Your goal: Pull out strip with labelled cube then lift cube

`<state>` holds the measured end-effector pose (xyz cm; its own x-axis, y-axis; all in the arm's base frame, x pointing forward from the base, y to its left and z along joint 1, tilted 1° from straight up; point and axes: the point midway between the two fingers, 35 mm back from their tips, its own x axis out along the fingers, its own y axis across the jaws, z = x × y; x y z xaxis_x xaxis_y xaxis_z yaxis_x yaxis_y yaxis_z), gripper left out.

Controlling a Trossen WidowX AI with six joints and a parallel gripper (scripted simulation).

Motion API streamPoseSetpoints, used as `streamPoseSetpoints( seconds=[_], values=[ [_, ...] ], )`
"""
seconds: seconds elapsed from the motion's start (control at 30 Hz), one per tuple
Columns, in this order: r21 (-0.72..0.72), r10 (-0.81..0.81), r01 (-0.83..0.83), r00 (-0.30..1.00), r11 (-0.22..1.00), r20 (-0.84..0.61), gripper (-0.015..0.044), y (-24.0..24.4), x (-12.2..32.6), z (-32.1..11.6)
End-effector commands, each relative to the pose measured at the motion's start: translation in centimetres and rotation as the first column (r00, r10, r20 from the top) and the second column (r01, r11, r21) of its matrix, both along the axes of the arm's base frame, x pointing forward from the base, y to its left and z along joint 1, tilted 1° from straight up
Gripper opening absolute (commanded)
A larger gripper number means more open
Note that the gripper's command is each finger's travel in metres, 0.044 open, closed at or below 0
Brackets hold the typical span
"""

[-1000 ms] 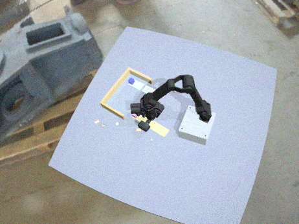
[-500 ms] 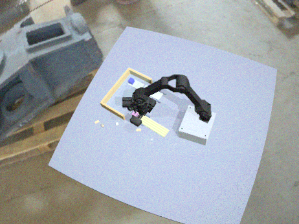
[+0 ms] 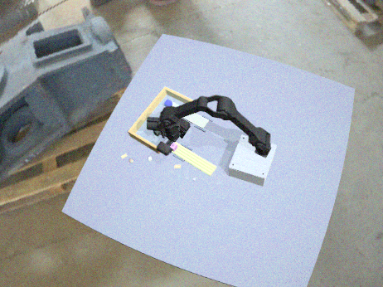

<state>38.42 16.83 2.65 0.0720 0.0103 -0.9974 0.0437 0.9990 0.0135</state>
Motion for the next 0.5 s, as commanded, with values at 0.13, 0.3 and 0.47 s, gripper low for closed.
streamPoseSetpoints(
  seconds=[0.13, 0.3, 0.47],
  values=[
    [-0.002, 0.003, -0.003, 1.0, 1.0, -0.008, 0.044, -0.6, 2.8, -0.3],
    [-0.002, 0.003, -0.003, 1.0, 1.0, -0.008, 0.0335, -0.6, 3.0, -0.7],
    [-0.002, 0.003, -0.003, 1.0, 1.0, -0.008, 0.025, -0.6, 3.1, -1.5]
  ],
)
